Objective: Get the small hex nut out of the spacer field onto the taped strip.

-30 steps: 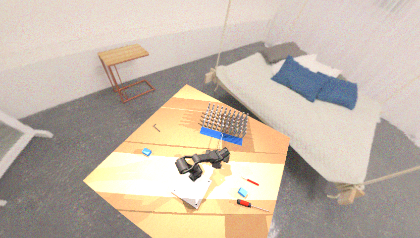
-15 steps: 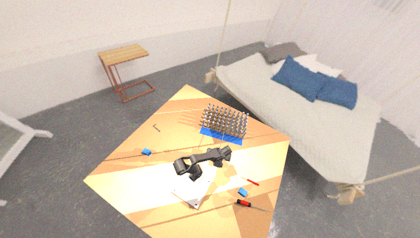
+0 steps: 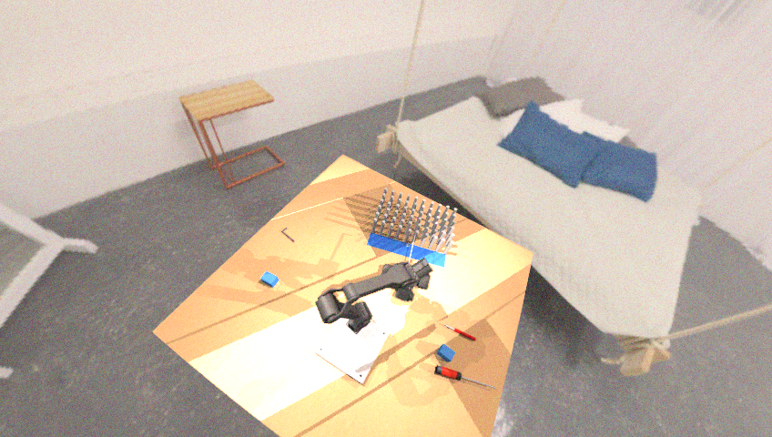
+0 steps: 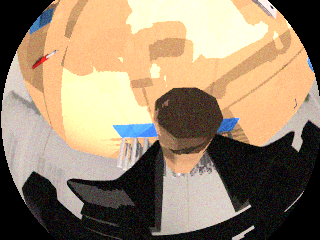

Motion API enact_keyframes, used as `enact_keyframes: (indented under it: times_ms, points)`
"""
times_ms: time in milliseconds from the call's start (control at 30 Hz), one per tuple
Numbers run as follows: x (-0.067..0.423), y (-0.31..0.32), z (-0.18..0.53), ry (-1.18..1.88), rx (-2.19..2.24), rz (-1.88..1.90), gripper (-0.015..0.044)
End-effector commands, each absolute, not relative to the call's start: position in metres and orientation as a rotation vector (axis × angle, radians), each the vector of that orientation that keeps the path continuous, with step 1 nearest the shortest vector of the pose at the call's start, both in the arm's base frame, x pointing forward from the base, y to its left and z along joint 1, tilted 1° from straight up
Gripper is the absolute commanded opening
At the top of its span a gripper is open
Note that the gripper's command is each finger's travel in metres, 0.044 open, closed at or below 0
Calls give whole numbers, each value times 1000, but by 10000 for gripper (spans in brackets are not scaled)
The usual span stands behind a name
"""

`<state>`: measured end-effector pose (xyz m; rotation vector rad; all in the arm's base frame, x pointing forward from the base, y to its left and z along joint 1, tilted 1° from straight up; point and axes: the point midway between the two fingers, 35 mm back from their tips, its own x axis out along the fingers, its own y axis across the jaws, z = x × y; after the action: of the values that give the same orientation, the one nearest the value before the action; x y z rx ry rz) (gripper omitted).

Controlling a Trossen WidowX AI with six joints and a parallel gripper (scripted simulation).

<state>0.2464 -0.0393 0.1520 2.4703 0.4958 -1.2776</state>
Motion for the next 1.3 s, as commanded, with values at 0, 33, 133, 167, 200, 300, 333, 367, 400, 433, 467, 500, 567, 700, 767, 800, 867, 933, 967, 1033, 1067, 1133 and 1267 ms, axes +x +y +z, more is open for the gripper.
enact_keyframes:
  times_ms: [0, 33, 133, 167, 200, 300, 333, 367, 400, 433, 467, 500, 567, 700, 767, 800, 867, 933, 967, 1033, 1067, 1133, 1267]
  points:
    - [246, -38, 176, 492, 2476, -1243, 0]
    - [245, -38, 180, 492, 2476, -1243, 0]
    - [247, -36, 167, 520, 2457, -1269, 0]
    - [249, -32, 168, 550, 2439, -1260, 0]
    - [252, -28, 170, 587, 2418, -1249, 0]
    - [260, -15, 175, 693, 2352, -1213, 0]
    - [263, -10, 177, 727, 2330, -1201, 0]
    - [265, -5, 179, 761, 2307, -1188, 0]
    - [268, -1, 180, 795, 2284, -1175, 0]
    - [270, 4, 182, 828, 2262, -1162, 0]
    - [273, 9, 183, 860, 2239, -1148, 0]
    - [275, 14, 185, 892, 2216, -1134, 0]
    - [279, 24, 187, 954, 2169, -1106, 0]
    - [287, 46, 192, 1074, 2073, -1045, 0]
    - [290, 57, 194, 1132, 2024, -1013, 0]
    - [291, 62, 196, 1161, 1999, -997, 0]
    - [294, 74, 198, 1216, 1948, -963, 0]
    - [297, 86, 200, 1270, 1897, -928, 0]
    - [298, 92, 200, 1297, 1871, -911, 0]
    - [299, 104, 202, 1348, 1820, -875, 0]
    - [300, 110, 203, 1374, 1794, -857, 0]
    - [301, 123, 204, 1423, 1741, -820, 0]
    - [301, 149, 206, 1517, 1635, -744, 0]
